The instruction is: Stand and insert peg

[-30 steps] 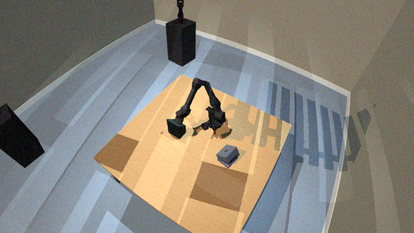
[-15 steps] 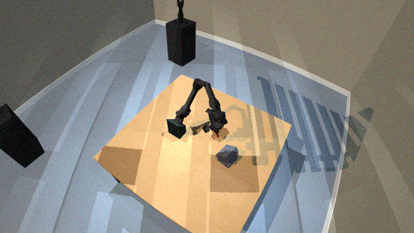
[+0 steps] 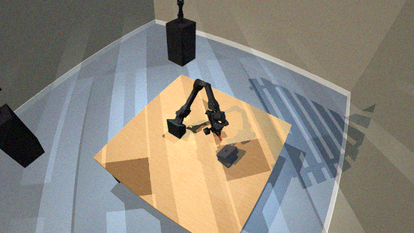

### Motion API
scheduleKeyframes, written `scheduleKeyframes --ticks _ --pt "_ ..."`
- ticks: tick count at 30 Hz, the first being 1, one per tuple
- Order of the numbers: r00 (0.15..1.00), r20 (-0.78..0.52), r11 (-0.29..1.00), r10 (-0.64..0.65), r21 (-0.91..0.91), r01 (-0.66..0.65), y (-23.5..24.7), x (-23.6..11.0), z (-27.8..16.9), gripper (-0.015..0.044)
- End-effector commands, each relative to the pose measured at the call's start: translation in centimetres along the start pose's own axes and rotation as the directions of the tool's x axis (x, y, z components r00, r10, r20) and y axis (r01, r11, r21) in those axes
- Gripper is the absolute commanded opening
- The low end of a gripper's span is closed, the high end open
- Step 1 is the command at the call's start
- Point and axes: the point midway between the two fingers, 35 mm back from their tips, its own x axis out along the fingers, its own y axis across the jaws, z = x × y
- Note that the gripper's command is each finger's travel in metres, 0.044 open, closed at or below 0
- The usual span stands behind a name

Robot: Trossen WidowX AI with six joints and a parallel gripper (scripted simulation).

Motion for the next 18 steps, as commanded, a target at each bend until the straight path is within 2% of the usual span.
scheduleKeyframes --ticks 1,8,18 --pt "0.999 0.031 1.0 0.018 0.016 -0.019 0.0 -0.1 1.2 0.0" --pt "0.997 0.063 0.999 0.033 0.028 -0.034 -0.1 -0.2 2.5 0.0" --pt "0.997 0.072 0.999 0.036 0.03 -0.038 0.0 1.5 3.1 0.0"
